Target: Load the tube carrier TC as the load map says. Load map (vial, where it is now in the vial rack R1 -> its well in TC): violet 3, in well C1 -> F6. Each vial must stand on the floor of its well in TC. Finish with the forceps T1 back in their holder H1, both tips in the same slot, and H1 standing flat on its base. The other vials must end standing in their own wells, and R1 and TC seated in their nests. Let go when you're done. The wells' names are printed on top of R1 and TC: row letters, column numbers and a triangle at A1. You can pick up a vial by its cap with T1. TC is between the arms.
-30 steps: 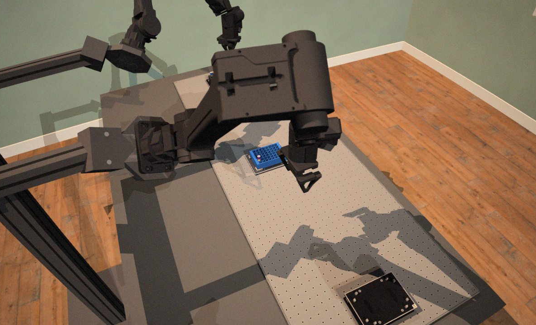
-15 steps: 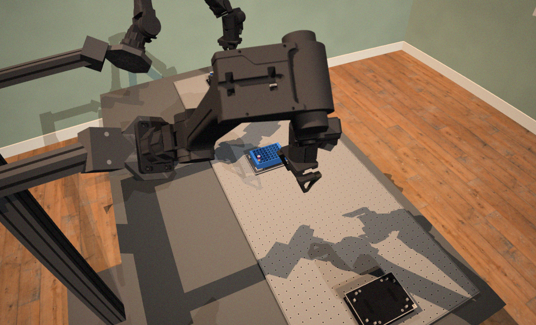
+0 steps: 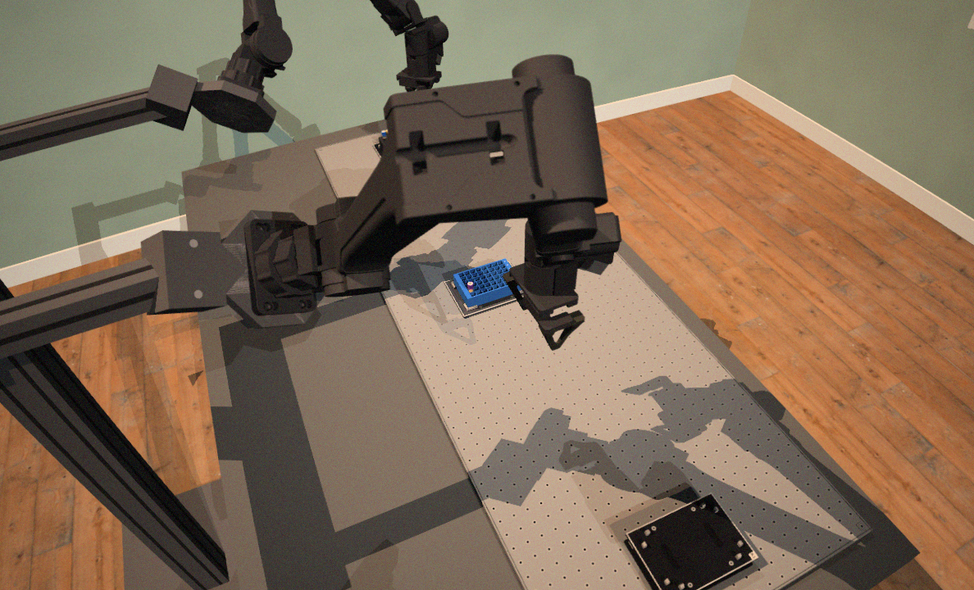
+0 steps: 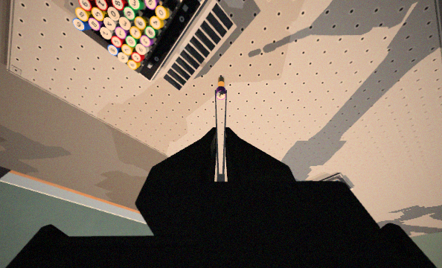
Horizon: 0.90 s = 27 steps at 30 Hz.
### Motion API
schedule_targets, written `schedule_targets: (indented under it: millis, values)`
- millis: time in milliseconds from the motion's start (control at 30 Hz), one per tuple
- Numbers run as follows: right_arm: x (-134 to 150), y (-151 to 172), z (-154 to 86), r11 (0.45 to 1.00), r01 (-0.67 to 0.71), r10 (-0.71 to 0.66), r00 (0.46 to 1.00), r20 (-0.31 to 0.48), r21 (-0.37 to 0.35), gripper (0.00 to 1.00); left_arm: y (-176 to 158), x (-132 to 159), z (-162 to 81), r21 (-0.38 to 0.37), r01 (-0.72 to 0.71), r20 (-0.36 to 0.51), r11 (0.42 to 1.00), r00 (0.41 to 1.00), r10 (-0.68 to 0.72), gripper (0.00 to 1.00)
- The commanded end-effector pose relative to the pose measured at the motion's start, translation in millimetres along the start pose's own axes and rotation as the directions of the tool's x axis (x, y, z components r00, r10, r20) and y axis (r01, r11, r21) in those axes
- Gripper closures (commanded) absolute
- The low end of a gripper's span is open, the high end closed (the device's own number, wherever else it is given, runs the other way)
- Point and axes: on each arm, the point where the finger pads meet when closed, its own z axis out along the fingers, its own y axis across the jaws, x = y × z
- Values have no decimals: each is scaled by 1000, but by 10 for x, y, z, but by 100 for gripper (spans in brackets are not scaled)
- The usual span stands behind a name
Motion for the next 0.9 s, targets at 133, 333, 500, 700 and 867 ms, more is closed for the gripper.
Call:
schedule_targets:
  millis: [133,333,500,700,867]
  values:
    - [-135,-58,-43,999,-37,37,999,28,8,0,-177,125,31,13,3,-1,1000,1000,-3,91]
    - [-135,-58,-43,999,-37,37,999,28,8,0,-217,179,35,12,2,-1,1000,1000,-2,91]
    - [-135,-58,-43,999,-37,37,999,28,8,0,-267,247,37,12,2,-3,1000,1000,-2,91]
    - [-135,-58,-43,999,-37,37,999,28,8,0,-327,328,39,12,2,-4,1000,1000,-2,91]
    - [-135,-58,-43,999,-37,37,999,28,8,0,-357,368,40,12,2,-5,1000,1000,-2,91]
